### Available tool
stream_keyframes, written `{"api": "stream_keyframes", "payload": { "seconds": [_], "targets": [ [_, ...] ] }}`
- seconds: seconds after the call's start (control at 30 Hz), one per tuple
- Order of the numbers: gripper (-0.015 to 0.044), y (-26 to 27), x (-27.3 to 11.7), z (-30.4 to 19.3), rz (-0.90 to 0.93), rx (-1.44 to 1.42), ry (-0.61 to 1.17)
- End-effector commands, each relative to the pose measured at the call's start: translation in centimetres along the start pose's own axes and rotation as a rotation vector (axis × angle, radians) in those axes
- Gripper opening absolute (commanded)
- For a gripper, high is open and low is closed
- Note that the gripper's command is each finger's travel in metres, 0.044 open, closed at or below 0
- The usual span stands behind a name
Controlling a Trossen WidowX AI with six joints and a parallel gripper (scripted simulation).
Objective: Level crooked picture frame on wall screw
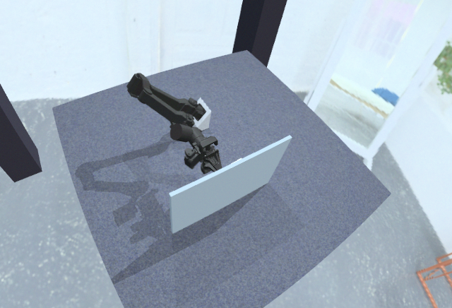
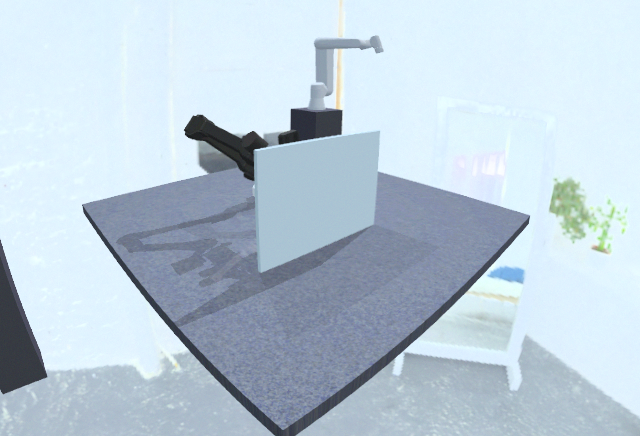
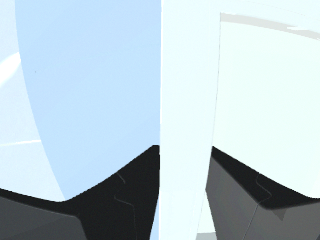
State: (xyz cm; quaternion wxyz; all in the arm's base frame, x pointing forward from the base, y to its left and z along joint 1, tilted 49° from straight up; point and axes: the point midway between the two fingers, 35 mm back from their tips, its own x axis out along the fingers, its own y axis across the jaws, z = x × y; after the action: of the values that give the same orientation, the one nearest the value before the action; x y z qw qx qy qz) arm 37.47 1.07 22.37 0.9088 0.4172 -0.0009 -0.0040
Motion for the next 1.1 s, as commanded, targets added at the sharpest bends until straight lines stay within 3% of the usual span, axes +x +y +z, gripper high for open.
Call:
{"api": "stream_keyframes", "payload": {
  "seconds": [0.0,1.07],
  "targets": [
    [0.0000,0.20,0.00,-0.19,0.010,-0.001,0.005],
    [0.0000,0.18,0.00,-0.72,0.010,0.000,0.005]
  ]
}}
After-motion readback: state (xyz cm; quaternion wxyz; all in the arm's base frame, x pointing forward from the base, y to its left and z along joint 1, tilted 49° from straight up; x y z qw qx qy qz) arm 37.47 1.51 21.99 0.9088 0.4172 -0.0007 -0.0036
